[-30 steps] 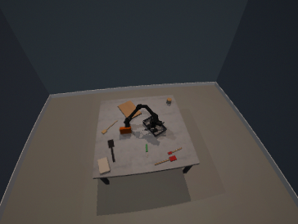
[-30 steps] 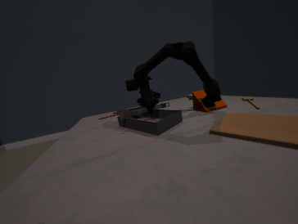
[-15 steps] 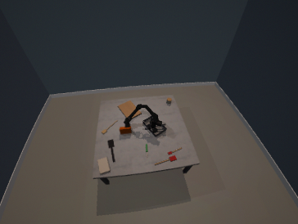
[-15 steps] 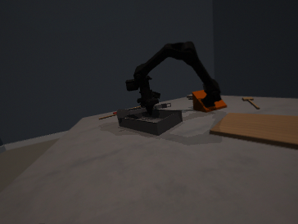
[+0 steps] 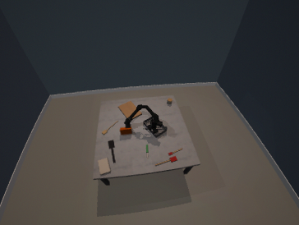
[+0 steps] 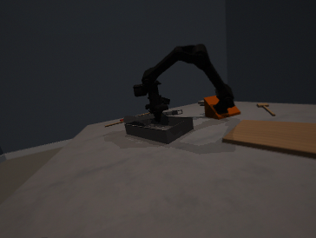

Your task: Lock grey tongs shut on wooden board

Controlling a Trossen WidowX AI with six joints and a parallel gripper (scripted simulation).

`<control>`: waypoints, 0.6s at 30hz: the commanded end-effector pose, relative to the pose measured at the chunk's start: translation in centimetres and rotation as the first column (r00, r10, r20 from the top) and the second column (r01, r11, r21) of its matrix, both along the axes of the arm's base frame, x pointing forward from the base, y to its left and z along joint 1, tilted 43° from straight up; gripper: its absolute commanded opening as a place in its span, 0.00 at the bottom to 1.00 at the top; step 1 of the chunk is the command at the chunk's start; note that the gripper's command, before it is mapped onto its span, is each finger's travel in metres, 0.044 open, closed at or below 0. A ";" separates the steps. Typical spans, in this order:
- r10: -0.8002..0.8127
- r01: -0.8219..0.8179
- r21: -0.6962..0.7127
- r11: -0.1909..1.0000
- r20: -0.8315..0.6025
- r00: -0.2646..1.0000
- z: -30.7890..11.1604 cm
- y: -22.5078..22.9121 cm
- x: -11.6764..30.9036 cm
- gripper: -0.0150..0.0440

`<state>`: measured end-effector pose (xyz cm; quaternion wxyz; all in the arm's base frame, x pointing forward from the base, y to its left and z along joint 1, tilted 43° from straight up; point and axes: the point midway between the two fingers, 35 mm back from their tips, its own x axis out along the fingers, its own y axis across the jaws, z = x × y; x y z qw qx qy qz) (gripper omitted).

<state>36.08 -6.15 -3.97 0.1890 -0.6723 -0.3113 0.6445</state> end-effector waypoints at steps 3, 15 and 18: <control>0.004 -0.004 0.000 1.000 0.000 1.000 0.0 0.1 0.0 0.40; 0.004 -0.004 0.000 1.000 0.000 1.000 0.0 0.1 0.0 0.17; 0.002 -0.002 0.000 1.000 0.000 1.000 0.2 -0.1 0.0 0.03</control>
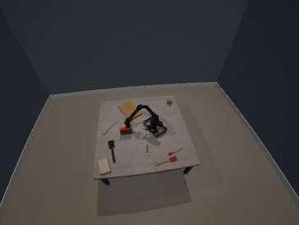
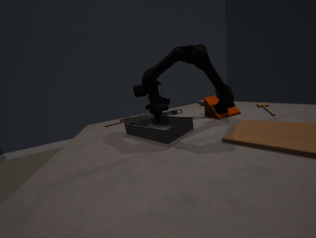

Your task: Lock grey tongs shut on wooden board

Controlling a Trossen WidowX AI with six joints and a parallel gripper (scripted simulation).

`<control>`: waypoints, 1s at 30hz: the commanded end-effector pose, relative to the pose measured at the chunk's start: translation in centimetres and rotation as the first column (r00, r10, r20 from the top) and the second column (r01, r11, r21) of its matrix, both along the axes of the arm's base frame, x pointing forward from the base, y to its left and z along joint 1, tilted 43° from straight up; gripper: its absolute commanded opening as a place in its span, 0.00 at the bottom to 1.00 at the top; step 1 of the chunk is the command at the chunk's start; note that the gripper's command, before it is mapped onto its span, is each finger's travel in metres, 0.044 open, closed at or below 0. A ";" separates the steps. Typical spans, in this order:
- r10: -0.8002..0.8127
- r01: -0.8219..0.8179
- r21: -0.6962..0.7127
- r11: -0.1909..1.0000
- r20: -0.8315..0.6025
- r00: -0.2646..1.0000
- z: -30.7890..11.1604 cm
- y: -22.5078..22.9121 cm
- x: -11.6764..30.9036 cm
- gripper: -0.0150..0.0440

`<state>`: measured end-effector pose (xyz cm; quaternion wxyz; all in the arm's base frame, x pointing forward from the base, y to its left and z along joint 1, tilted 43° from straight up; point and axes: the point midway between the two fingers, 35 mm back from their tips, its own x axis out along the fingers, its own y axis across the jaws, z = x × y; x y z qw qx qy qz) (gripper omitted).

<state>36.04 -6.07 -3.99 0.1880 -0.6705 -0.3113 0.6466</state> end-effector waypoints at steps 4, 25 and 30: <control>-0.016 0.016 -0.003 1.000 0.005 1.000 2.2 -2.3 0.6 0.00; -0.056 0.056 -0.008 0.998 0.008 0.998 9.6 -8.0 0.2 0.00; -0.011 0.012 -0.016 1.000 0.056 0.998 11.6 -6.2 0.6 0.00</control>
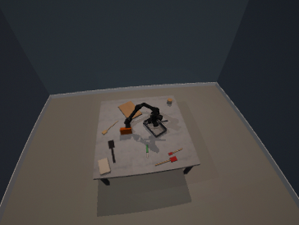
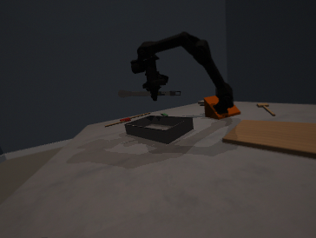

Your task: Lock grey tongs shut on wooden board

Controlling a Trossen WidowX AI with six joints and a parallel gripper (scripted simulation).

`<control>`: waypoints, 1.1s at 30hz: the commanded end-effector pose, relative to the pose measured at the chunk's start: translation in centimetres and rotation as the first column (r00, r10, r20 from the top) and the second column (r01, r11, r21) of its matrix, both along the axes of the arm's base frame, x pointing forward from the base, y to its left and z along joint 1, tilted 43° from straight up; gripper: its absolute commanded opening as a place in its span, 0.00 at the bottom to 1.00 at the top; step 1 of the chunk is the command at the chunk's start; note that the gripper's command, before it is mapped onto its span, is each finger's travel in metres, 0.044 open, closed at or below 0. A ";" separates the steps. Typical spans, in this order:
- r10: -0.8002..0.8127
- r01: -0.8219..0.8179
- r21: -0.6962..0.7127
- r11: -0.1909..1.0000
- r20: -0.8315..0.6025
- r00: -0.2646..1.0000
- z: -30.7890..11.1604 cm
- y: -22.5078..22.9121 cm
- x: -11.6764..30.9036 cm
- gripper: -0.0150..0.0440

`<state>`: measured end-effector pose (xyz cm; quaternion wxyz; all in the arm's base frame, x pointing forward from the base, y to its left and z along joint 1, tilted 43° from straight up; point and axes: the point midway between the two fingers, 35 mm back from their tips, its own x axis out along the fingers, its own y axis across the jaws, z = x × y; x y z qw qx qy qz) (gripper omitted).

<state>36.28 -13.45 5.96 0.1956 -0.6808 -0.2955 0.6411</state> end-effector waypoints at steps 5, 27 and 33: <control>0.087 -0.085 -0.020 0.996 0.107 0.990 4.2 3.6 0.6 0.00; 0.341 -0.332 -0.089 0.939 0.371 0.864 14.2 14.4 -2.2 0.00; 0.401 -0.394 -0.111 0.912 0.438 0.804 16.6 17.1 -4.0 0.00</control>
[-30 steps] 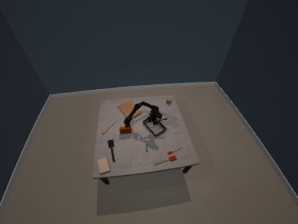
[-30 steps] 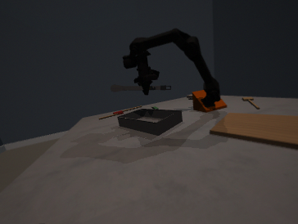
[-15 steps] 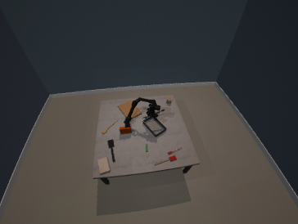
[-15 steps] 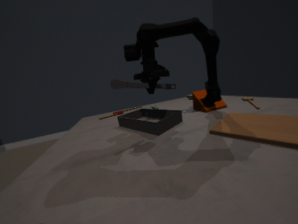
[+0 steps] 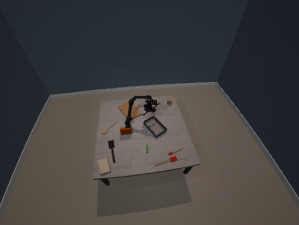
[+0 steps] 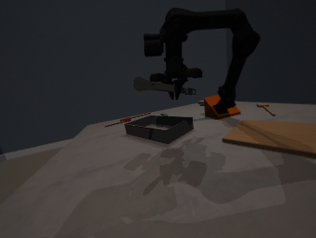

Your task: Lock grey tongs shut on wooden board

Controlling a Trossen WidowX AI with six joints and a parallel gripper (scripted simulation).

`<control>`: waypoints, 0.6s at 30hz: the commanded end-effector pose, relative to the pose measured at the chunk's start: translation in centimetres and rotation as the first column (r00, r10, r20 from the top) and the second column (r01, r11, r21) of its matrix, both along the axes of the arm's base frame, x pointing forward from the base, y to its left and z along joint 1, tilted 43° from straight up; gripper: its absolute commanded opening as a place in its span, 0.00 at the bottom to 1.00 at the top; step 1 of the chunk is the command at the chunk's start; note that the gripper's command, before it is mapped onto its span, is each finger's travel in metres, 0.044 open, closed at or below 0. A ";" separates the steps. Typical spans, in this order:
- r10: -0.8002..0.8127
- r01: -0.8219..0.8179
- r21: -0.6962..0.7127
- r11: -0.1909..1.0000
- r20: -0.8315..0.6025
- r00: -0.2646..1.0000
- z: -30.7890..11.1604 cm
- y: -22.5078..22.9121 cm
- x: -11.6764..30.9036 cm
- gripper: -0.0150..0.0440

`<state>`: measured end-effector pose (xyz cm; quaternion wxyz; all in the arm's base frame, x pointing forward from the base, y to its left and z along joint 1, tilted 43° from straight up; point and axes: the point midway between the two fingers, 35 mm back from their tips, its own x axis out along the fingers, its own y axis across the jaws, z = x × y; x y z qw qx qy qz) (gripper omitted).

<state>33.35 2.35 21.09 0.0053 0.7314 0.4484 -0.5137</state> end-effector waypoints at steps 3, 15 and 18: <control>0.074 -0.076 0.012 0.997 0.087 0.993 2.5 2.6 -2.1 0.00; 0.155 -0.158 0.005 0.987 0.154 0.976 4.4 5.3 -4.2 0.00; 0.187 -0.188 -0.012 0.982 0.169 0.968 4.8 6.1 -4.8 0.00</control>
